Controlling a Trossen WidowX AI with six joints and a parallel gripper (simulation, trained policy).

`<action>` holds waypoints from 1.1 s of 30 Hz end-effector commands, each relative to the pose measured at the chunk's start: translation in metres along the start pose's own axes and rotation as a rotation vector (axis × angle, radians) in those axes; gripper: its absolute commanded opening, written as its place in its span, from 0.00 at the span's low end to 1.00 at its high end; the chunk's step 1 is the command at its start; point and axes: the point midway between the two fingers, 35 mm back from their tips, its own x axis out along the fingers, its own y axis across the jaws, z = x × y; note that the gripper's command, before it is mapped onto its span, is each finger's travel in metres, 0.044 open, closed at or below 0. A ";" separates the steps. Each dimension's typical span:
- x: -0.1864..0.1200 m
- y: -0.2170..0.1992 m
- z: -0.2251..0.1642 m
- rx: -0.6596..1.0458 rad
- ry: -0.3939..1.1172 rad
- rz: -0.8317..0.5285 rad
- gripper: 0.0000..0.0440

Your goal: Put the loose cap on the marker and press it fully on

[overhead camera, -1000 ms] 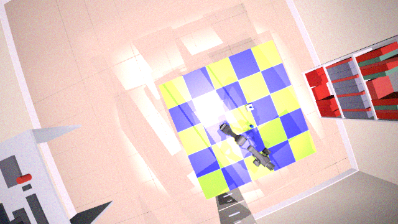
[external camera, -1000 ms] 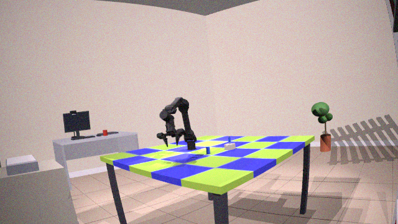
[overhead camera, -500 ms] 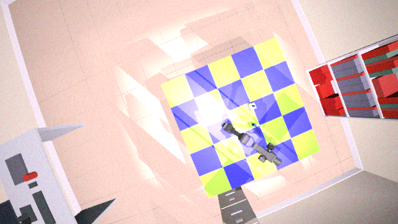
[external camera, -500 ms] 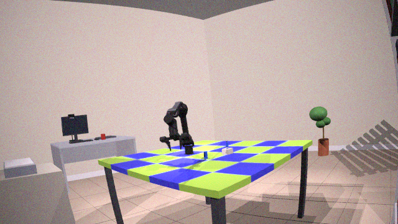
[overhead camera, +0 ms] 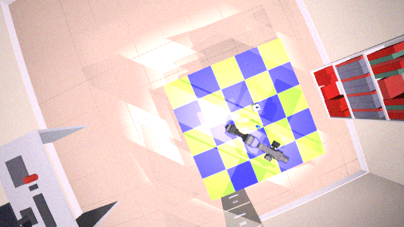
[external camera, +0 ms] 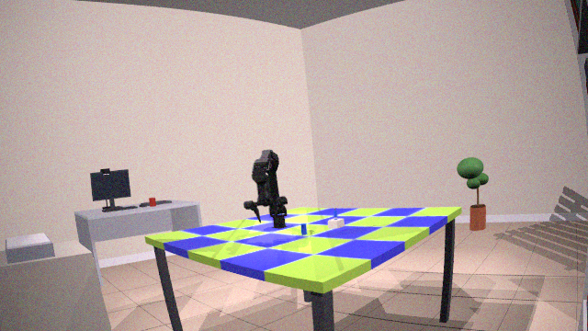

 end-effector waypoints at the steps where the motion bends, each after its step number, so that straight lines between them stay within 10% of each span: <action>1: -0.001 -0.008 0.000 -0.014 -0.009 0.004 0.71; 33: 0.002 -0.068 0.037 -0.184 -0.161 0.021 0.71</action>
